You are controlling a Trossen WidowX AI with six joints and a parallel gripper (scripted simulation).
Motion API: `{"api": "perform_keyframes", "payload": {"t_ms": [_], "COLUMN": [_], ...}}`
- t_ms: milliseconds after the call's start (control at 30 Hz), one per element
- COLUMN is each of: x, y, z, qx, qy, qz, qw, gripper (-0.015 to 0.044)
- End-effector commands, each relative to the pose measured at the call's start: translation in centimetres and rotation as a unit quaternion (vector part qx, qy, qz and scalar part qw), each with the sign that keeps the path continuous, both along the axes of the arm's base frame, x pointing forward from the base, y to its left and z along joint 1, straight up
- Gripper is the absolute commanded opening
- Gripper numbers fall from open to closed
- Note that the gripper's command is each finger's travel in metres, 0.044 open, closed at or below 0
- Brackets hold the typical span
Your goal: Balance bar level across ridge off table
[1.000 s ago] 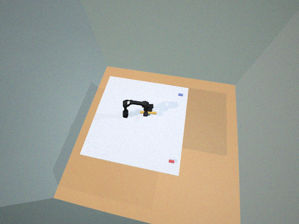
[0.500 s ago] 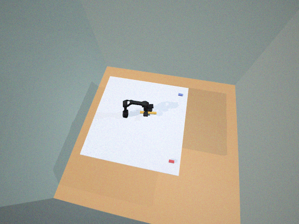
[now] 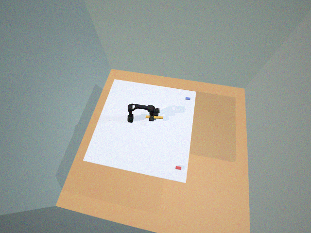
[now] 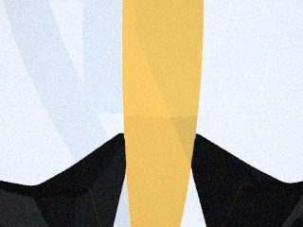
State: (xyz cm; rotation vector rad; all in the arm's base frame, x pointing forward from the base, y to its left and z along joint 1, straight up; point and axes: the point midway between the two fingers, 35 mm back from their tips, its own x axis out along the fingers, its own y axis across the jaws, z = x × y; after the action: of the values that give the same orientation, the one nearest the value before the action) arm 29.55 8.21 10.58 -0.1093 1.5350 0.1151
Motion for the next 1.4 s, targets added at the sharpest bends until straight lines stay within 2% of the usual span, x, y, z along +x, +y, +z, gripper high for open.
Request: {"api": "perform_keyframes", "payload": {"t_ms": [0,1367], "x": [0.04,0.06], "y": [0.05,0.06], "z": [-0.10,-0.44], "qx": [0.002,0.002], "qy": [0.000,0.000], "qz": [0.001,0.001], "qw": [1.000,1.000], "gripper": [0.0000,0.0000]}}
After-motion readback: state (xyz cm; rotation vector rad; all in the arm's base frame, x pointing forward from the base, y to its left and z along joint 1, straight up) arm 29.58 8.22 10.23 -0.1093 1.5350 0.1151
